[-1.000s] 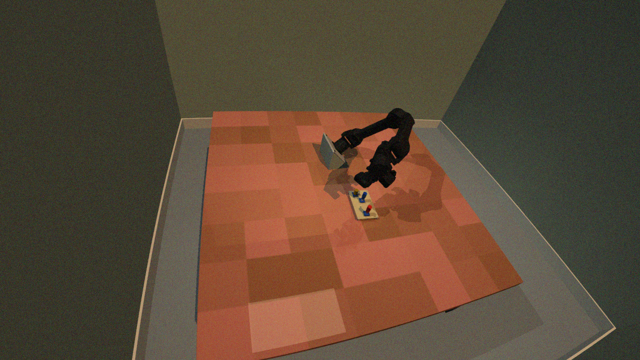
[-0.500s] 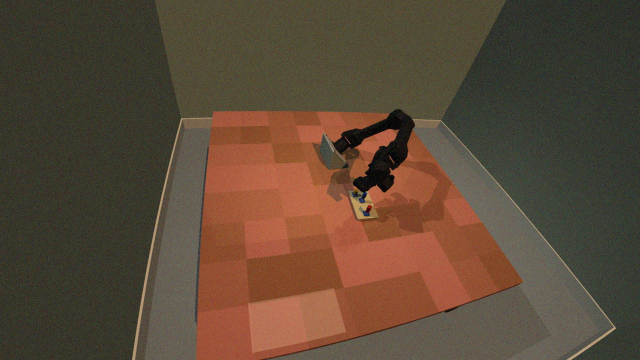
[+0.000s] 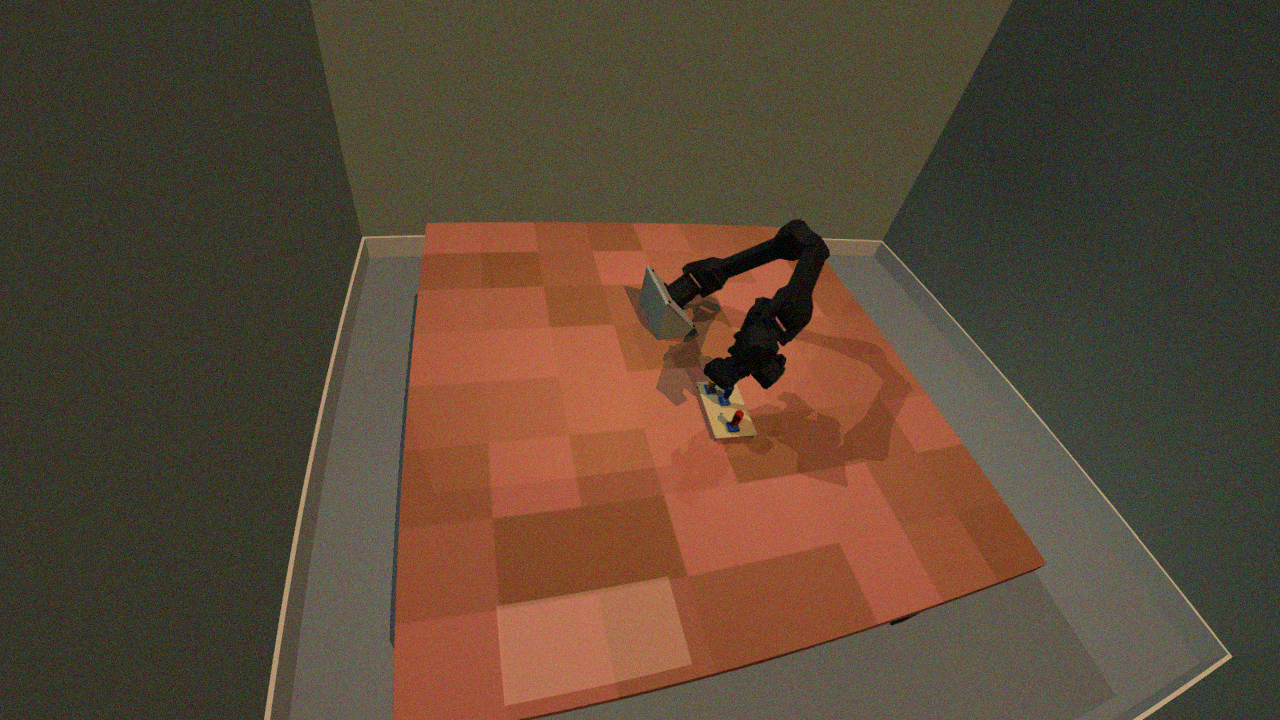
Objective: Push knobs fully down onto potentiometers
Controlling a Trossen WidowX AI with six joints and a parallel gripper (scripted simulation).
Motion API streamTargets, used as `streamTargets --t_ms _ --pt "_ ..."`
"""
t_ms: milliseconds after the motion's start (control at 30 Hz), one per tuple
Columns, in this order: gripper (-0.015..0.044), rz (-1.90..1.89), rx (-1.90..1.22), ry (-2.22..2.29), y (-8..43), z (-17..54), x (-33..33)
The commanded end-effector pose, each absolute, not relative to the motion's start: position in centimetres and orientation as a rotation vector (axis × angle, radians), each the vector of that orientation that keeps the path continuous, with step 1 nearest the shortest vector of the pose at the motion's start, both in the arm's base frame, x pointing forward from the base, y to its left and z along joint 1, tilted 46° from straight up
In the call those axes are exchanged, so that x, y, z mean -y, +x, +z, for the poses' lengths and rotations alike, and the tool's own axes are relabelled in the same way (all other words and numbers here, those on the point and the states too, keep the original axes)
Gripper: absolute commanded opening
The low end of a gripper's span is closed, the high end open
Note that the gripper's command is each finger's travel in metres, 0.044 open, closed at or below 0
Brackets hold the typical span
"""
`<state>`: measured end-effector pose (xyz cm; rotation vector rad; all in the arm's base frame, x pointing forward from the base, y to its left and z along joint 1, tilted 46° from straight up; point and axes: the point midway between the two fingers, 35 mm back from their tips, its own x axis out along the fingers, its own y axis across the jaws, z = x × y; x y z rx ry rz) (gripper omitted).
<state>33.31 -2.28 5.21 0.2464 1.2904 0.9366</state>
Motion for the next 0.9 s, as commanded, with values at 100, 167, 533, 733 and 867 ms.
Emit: streamTargets --t_ms 100,167,533,733,867 --pt "0.0 0.936 -1.288 0.25 33.34 5.14 2.15" --pt "0.0 0.936 -1.288 0.25 33.34 5.11 2.11" --pt "0.0 0.936 -1.288 0.25 33.33 4.9 1.9" --pt "0.0 0.936 -1.288 0.25 33.33 4.82 1.82" --pt "0.0 0.936 -1.288 0.25 33.33 4.86 1.86"
